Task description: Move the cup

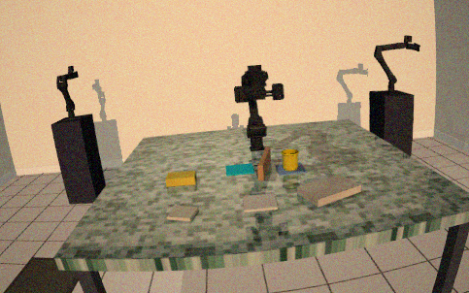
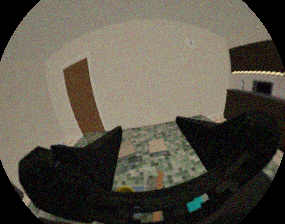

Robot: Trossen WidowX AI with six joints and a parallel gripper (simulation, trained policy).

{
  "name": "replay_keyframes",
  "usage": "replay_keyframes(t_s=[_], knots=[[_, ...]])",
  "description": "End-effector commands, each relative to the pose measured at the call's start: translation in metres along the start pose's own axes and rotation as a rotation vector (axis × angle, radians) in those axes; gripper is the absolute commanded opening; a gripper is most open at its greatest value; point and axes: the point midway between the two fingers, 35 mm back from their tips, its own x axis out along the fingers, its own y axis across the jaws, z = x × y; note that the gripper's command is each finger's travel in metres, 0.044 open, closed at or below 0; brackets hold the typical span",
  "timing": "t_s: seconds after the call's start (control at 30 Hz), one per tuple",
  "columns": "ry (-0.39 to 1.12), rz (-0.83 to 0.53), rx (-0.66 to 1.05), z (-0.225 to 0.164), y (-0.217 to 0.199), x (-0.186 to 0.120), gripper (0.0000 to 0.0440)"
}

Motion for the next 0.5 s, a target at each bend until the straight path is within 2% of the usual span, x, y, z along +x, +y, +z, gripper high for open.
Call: replay_keyframes(t_s=[0.0, 0.37, 0.4, 0.47], knots=[[-0.001, 0.004, 0.0, 0.002, 0.001, 0.0, 0.0374], [0.042, 0.03, 0.019, 0.009, 0.01, 0.003, 0.0086], [0.051, 0.031, 0.024, 0.009, 0.011, 0.004, 0.0066], [0.071, 0.035, 0.037, 0.008, 0.012, 0.005, 0.0058]])
